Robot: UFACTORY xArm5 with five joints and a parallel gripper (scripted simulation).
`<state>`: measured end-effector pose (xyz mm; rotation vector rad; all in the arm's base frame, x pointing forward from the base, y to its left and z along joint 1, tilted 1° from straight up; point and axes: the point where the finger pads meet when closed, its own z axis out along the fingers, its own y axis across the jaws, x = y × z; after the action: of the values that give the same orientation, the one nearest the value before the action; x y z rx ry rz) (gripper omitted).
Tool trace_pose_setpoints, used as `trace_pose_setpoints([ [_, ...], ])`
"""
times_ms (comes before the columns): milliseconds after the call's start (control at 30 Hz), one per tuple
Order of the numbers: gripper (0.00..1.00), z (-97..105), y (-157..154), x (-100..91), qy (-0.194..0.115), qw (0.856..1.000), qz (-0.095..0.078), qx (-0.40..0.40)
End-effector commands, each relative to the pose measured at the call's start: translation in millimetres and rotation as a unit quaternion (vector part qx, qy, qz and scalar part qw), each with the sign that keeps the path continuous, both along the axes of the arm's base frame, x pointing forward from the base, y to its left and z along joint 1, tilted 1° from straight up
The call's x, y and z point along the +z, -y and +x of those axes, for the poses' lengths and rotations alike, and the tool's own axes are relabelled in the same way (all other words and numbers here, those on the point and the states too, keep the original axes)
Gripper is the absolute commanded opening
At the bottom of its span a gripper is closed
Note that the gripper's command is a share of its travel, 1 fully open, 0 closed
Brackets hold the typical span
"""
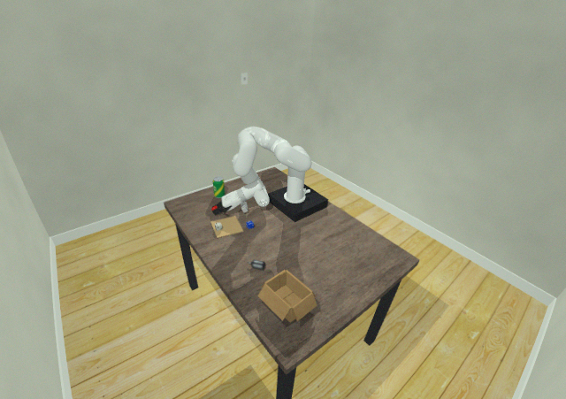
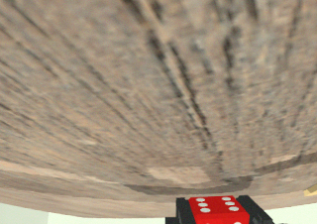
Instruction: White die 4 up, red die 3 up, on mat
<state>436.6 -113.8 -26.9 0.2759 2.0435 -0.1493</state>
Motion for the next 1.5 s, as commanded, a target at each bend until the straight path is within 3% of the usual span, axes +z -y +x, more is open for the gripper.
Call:
trace_pose_setpoints([
  [0,0.27,0.4,0.1,0.8,0.001,1.0,0.0,0.0],
  [567,0.27,0.4,0.1,0.8,0.001,1.0,0.0,0.0],
  [1067,0.47,0.4,0.1,0.8,0.001,1.0,0.0,0.0],
  [1467,0.47,0.4,0.1,0.8,0.001,1.0,0.0,0.0],
])
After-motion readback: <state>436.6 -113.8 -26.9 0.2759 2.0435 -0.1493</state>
